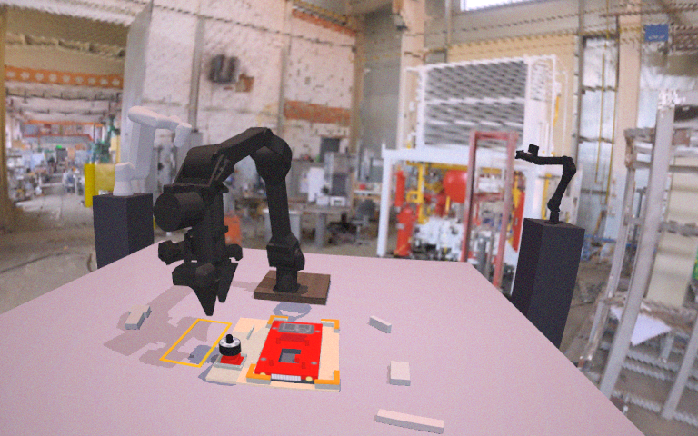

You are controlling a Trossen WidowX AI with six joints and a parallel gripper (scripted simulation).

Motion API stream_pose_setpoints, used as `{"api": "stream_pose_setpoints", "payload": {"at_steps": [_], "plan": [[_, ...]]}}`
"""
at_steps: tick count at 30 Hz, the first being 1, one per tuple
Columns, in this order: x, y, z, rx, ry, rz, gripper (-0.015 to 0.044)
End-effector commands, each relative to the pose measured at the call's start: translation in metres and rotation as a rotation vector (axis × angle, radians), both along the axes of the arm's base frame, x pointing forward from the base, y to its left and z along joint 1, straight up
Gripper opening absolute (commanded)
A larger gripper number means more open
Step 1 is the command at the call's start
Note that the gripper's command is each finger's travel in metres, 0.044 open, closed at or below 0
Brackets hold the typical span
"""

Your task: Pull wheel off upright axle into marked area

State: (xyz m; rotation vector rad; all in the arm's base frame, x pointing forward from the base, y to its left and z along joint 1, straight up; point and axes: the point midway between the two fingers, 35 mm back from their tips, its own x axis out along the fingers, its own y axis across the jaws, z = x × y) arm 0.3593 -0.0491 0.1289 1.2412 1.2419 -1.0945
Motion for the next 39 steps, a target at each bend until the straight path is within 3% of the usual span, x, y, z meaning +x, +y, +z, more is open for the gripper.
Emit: {"api": "stream_pose_setpoints", "payload": {"at_steps": [1, 9, 20, 28, 32, 39], "plan": [[0.011, 0.027, 0.006, -0.070, 0.021, -0.007, 0.0300], [0.011, 0.027, 0.002, -0.069, 0.021, -0.007, 0.0300], [0.014, 0.029, -0.065, -0.069, 0.021, -0.007, 0.0300], [0.013, 0.029, -0.069, -0.069, 0.021, -0.007, 0.0300], [0.014, 0.030, -0.066, -0.067, 0.019, -0.002, 0.0195], [0.014, 0.030, -0.066, -0.067, 0.019, -0.002, 0.0148]]}}
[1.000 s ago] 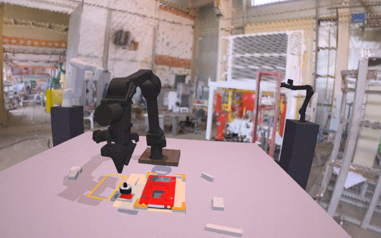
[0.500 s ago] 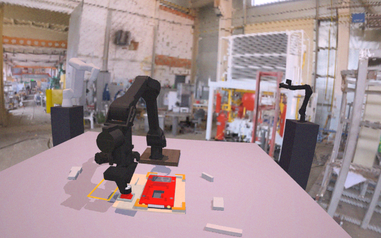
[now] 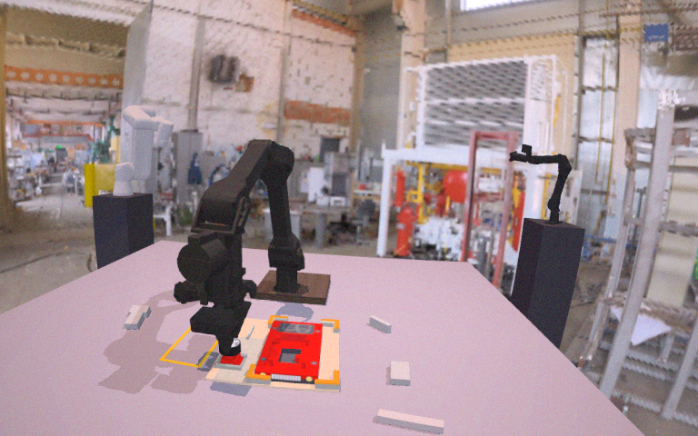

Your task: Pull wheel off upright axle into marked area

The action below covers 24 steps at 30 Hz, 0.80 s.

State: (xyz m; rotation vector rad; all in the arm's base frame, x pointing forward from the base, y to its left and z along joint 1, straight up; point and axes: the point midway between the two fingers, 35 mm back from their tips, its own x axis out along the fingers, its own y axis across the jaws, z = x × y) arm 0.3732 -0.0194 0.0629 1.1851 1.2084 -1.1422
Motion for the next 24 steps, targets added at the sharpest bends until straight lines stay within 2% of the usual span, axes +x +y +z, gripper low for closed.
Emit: {"api": "stream_pose_setpoints", "payload": {"at_steps": [1, 6, 7, 24], "plan": [[-0.0001, -0.0001, 0.0004, 0.000, 0.001, 0.000, 0.0142], [-0.0001, -0.0001, 0.0012, 0.000, 0.001, 0.000, 0.0010], [-0.0001, -0.0001, 0.0015, 0.000, 0.001, 0.000, 0.0000], [0.0001, 0.0000, 0.0071, 0.000, 0.001, -0.001, 0.0000]]}}
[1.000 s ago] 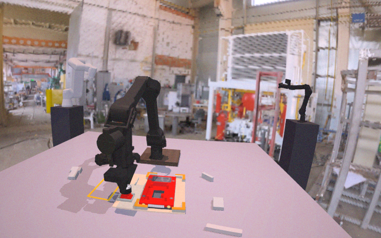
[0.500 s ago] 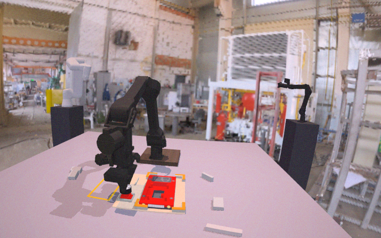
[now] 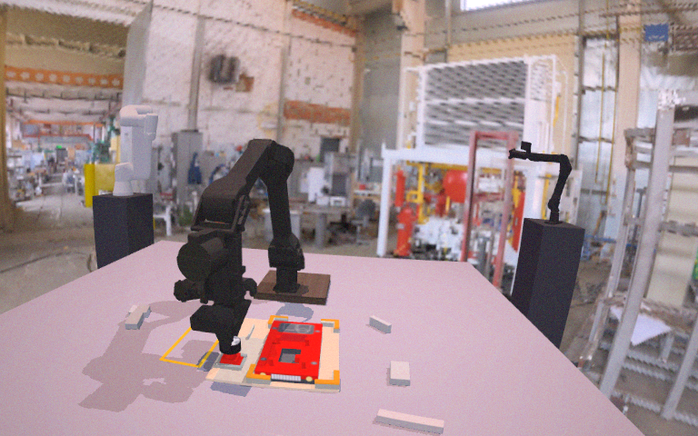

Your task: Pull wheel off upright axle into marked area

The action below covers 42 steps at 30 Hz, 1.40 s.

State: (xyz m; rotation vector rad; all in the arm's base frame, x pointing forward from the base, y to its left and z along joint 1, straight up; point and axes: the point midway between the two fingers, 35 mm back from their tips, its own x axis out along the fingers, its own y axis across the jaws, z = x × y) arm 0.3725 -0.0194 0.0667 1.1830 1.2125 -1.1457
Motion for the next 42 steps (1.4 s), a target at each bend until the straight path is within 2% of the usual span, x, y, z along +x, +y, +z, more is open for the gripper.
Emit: {"api": "stream_pose_setpoints", "payload": {"at_steps": [1, 42], "plan": [[0.001, 0.000, 0.004, -0.001, -0.004, -0.001, 0.0000], [0.001, 0.000, 0.017, -0.002, -0.004, -0.002, 0.0000]]}}
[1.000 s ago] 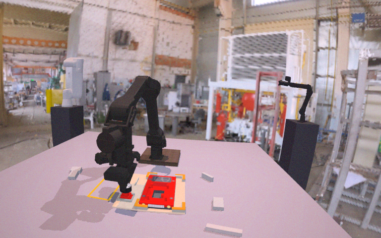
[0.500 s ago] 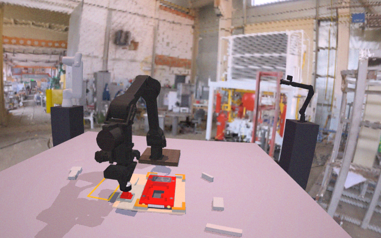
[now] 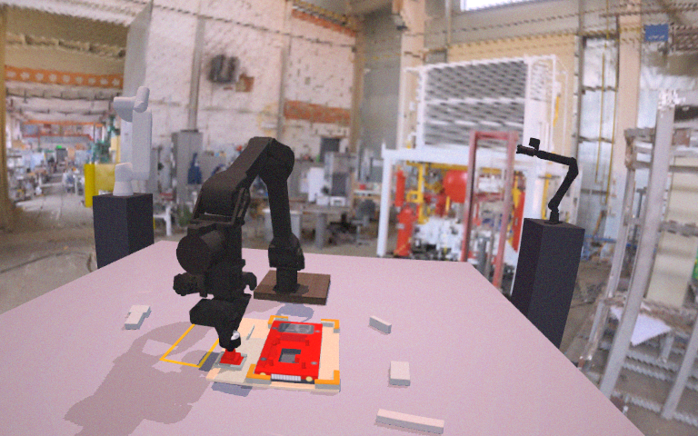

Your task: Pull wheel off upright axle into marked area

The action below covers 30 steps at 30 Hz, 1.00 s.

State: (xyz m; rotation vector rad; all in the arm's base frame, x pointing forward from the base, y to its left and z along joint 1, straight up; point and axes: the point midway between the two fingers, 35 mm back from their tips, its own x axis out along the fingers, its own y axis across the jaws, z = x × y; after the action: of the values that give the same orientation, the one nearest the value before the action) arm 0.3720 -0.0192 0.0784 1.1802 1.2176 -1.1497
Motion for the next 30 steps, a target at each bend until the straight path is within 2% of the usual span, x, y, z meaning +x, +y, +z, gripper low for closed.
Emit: {"api": "stream_pose_setpoints", "payload": {"at_steps": [1, 30], "plan": [[0.0011, -0.0003, 0.0057, -0.002, -0.010, -0.003, 0.0000], [0.0006, -0.0002, 0.0153, -0.003, -0.010, -0.004, 0.0000]]}}
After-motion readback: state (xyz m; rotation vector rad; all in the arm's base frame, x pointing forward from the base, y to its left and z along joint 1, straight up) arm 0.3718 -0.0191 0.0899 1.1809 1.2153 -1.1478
